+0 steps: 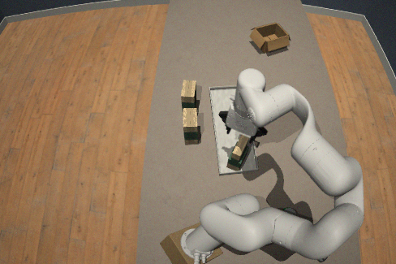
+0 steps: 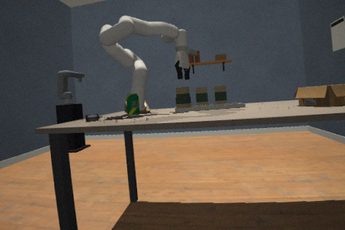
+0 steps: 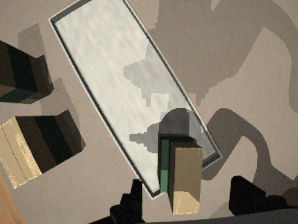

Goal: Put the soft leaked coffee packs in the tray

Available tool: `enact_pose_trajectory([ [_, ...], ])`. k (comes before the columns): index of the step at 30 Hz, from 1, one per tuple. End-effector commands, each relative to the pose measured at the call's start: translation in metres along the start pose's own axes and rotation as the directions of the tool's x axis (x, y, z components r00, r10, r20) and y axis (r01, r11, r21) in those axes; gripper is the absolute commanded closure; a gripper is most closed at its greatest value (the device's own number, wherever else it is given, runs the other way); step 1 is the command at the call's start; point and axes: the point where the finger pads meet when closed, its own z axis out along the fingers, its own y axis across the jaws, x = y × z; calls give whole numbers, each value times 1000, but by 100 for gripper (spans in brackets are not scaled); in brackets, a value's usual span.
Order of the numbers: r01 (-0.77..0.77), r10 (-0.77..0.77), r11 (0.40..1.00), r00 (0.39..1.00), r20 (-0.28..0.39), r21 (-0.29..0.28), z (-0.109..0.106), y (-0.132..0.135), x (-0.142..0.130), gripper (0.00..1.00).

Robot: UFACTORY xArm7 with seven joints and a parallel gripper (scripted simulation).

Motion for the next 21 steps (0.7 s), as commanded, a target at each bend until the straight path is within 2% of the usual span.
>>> enact_pose_trajectory([
  [1,136,-136,991,991,-6,-7,-6,-47,17,14],
  [2,192,-192,981,981,-6,-8,-7,-69,22,14],
  [3,192,-192,981,981,-6,-8,-7,-69,22,14],
  [4,250,-250,968,968,-6,-8,-7,-93,24,14],
  [6,250,-250,968,968,-6,-8,-7,-93,24,14],
  [8,357,-357,934,934,-5,-6,-4,-139,25,14],
  [10,357,-357,934,934,-5,-6,-4,-139,25,14],
  [12,434,-434,901,901,-4,-1,0,-175,21,14],
  [16,476,-476,879,879,-2,2,4,-196,17,14],
  [21,477,-477,879,879,-2,2,4,-197,17,14],
])
